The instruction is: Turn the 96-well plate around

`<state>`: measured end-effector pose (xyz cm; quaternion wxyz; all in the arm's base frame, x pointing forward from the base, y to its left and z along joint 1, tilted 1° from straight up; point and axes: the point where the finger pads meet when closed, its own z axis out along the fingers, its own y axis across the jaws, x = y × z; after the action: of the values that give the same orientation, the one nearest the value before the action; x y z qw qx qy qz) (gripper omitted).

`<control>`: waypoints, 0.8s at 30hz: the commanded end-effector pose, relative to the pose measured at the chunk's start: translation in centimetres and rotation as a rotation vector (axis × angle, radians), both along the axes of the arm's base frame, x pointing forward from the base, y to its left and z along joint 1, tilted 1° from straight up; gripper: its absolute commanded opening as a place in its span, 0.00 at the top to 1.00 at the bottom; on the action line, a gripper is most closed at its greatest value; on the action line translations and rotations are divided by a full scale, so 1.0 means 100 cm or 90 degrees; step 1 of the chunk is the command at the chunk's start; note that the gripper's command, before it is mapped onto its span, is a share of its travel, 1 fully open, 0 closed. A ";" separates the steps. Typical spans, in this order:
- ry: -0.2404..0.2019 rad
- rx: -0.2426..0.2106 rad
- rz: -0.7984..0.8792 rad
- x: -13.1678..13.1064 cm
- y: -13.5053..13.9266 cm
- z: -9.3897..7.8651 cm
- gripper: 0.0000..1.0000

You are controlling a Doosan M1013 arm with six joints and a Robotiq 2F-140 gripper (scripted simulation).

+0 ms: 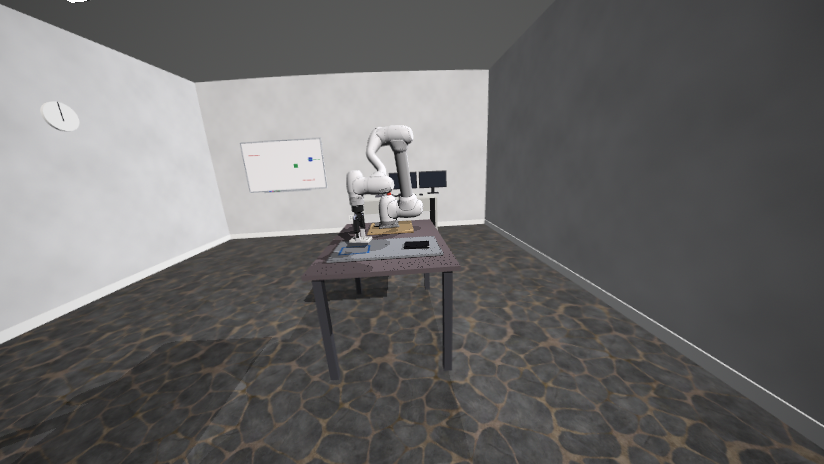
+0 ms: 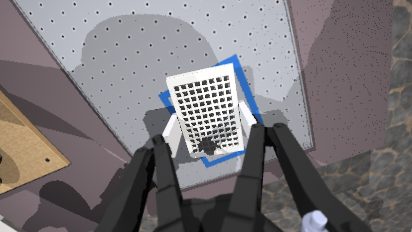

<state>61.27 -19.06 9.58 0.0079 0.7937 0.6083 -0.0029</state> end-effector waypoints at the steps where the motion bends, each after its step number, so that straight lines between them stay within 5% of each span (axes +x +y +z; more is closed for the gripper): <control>1: 0.000 0.000 0.000 0.000 -0.008 0.000 1.00; 11: 0.000 0.000 0.000 -0.001 -0.041 0.000 1.00; 24: -0.001 0.000 -0.069 -0.001 -0.047 -0.001 1.00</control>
<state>61.17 -23.73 9.52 0.0079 0.8255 0.5643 -0.0024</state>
